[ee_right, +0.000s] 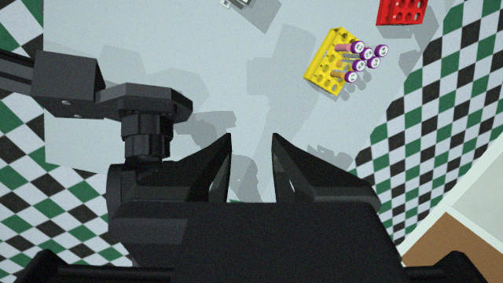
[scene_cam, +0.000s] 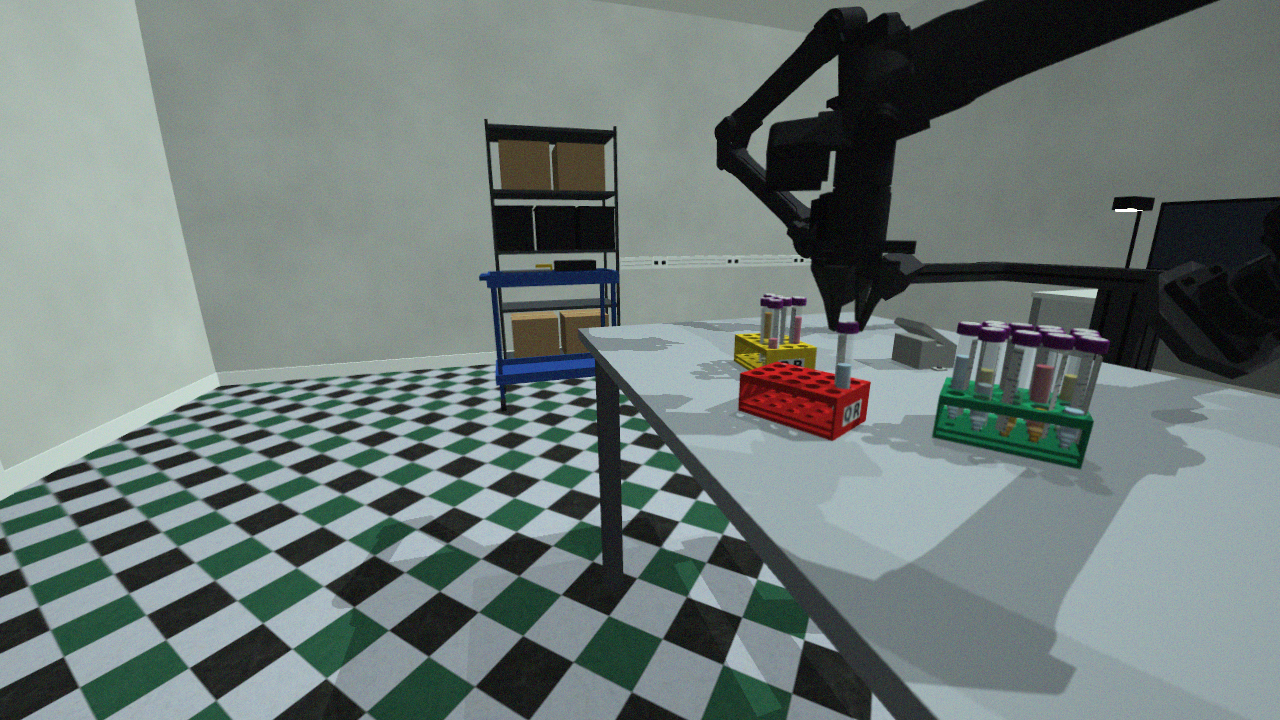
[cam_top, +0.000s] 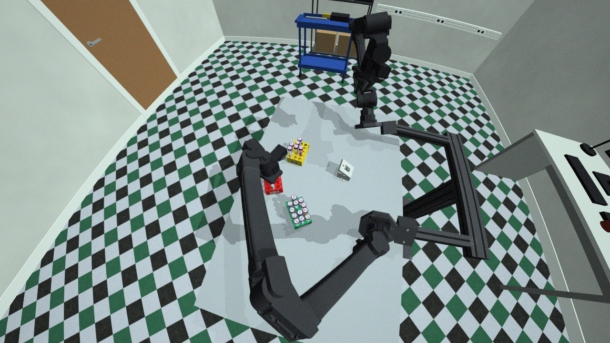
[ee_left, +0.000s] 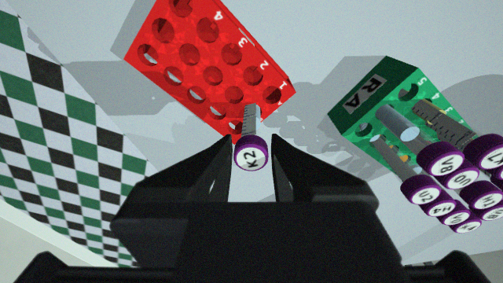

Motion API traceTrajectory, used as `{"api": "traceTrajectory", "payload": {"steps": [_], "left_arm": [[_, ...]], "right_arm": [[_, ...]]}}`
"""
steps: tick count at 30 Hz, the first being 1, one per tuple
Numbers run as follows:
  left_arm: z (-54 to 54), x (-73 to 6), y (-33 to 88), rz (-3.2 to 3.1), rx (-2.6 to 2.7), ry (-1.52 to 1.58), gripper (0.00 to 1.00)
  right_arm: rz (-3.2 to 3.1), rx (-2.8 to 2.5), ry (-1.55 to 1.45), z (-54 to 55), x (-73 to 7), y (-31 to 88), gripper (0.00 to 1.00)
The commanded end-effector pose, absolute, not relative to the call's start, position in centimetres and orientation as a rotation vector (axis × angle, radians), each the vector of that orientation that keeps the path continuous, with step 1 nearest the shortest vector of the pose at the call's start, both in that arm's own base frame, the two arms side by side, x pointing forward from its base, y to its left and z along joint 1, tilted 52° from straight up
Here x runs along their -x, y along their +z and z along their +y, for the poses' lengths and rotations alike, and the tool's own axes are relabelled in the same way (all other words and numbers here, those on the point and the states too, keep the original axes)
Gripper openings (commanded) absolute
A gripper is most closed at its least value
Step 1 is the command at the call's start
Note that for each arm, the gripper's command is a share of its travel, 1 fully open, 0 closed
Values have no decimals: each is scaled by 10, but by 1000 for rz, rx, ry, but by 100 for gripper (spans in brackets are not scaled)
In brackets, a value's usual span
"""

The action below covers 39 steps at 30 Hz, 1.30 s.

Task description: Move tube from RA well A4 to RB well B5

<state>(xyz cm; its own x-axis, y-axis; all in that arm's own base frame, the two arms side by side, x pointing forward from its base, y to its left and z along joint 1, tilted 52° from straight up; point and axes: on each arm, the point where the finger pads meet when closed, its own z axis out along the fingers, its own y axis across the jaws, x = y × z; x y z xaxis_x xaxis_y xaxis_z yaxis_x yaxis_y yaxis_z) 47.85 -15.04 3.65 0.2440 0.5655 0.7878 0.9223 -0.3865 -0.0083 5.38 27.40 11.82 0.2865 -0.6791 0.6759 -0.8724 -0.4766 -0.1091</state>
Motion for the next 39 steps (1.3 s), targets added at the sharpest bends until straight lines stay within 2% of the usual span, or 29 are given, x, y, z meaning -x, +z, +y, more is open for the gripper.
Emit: {"api": "traceTrajectory", "payload": {"steps": [1, 30, 39], "left_arm": [[-139, -485, 27, -1366, 2025, -979, 30], [-139, -485, 27, -1366, 2025, -979, 30], [-185, -478, 49, -1359, 2058, -1006, 30]], "right_arm": [[-1442, -2302, 962, 286, -53, 123, 30], [-1442, -2302, 962, 286, -53, 123, 30], [-1442, -2302, 962, 286, -53, 123, 30]]}}
